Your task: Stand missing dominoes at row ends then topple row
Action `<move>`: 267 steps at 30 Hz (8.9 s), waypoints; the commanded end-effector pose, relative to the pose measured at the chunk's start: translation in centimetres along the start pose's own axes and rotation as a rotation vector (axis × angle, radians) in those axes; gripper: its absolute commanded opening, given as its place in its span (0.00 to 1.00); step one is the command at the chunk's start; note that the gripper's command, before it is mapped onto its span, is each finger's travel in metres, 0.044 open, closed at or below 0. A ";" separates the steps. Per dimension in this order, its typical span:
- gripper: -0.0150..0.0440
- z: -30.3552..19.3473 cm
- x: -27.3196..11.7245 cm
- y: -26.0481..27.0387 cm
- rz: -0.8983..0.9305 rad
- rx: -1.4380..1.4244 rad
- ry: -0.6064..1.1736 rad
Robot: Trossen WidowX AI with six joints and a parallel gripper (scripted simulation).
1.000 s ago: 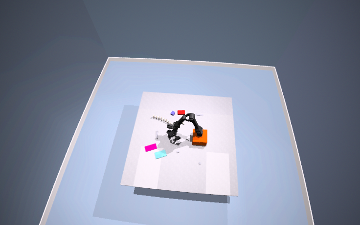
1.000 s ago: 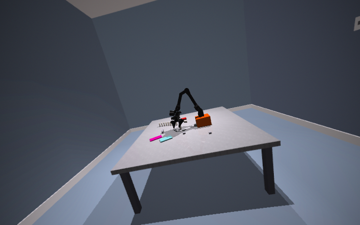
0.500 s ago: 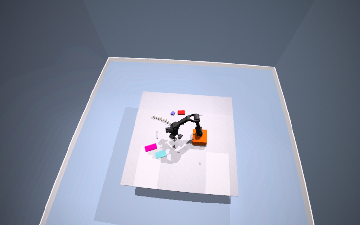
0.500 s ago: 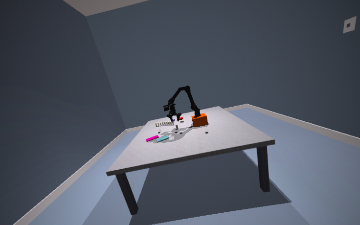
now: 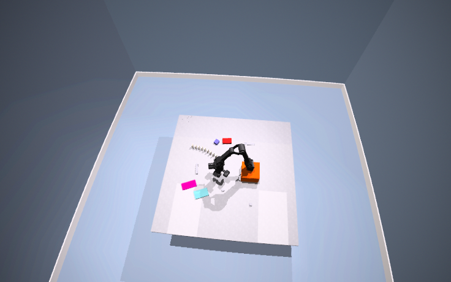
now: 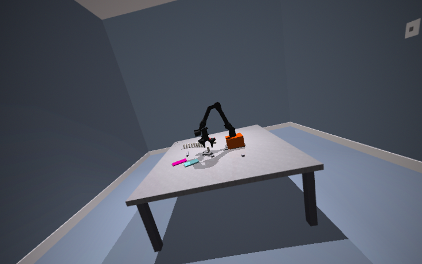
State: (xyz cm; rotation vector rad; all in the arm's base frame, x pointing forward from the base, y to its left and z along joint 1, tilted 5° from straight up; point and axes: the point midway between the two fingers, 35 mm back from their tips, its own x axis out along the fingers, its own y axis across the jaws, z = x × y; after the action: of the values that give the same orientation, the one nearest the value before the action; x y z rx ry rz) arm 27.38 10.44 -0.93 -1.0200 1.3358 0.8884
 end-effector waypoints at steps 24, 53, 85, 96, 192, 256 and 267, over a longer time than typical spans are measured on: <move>0.44 0.2 1.4 -0.3 -0.017 -0.002 -0.011; 0.44 -2.4 -12.1 -3.4 -0.016 0.398 -0.017; 0.44 -12.1 -4.0 -11.8 -0.019 1.566 -0.022; 0.44 -12.3 0.7 -11.2 -0.019 1.566 -0.021; 0.33 -22.4 3.4 -8.1 -0.023 1.518 -0.012; 0.29 -28.1 -6.4 -11.5 -0.242 1.229 -0.485; 0.29 -29.3 -5.3 -12.4 -0.366 1.247 -0.715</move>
State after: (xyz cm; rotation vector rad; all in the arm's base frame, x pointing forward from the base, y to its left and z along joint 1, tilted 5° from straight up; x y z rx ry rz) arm 29.04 -20.71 6.47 0.0614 0.8256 0.0016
